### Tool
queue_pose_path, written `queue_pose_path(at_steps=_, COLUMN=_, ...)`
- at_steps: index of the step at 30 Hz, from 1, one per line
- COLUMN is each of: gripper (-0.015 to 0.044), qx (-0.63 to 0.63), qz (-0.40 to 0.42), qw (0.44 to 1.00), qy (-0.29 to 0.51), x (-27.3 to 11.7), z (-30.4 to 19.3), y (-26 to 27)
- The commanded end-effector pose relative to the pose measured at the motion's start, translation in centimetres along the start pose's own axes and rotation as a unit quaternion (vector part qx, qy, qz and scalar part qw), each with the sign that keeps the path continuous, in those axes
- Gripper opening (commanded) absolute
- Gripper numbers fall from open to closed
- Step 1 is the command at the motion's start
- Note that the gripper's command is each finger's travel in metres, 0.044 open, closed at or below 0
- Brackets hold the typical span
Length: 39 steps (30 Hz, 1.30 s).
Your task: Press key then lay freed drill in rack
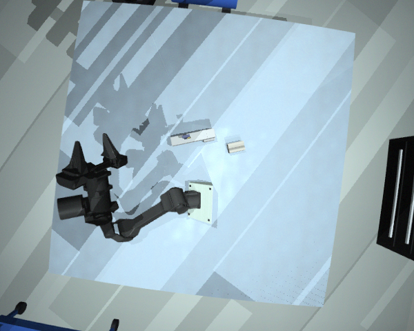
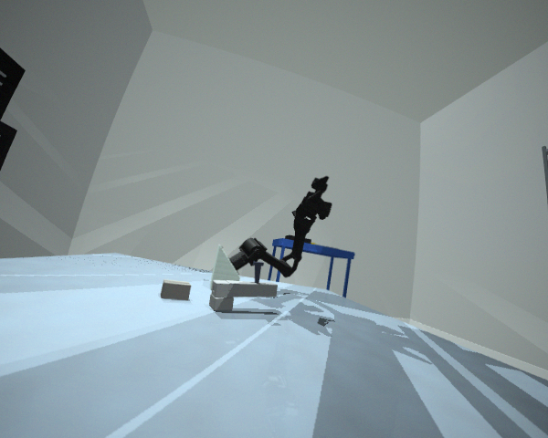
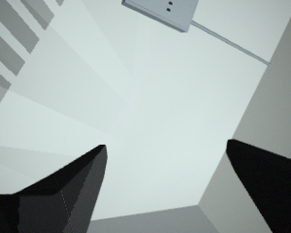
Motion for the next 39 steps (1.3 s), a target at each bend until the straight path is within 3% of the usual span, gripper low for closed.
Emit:
queue_pose_path(at_steps=1, gripper=0.0374, qx=0.000, qz=0.000, qw=1.000, qy=0.000, x=0.0, z=0.0, y=0.0)
queue_pose_path(at_steps=10, gripper=0.0137, qx=0.008, qz=0.010, qw=1.000, qy=0.004, x=0.3, z=-0.3, y=0.1)
queue_pose_path(at_steps=15, gripper=0.0006, qx=0.086, qz=0.109, qw=0.989, qy=0.046, x=3.5, z=-3.1, y=1.7)
queue_pose_path(at_steps=21, gripper=0.0000, qx=0.195, qz=0.275, qw=0.931, qy=0.139, x=7.7, z=-7.5, y=6.0)
queue_pose_path(at_steps=28, gripper=0.0000, qx=0.287, qz=0.451, qw=0.811, qy=0.238, x=10.3, z=-10.8, y=11.9)
queue_pose_path(at_steps=39, gripper=0.0000, qx=0.391, qz=0.682, qw=0.482, qy=0.386, x=11.3, z=-13.3, y=21.2)
Point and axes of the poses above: the point midway between the two fingers, 35 mm back from their tips, its own x axis out along the fingers, its own y axis across the jaws, z = x × y, the point moved 9 cm from there along -x, back along the fingers, and after that the axes turned 4 degrees about x, right-handed, at the moved point
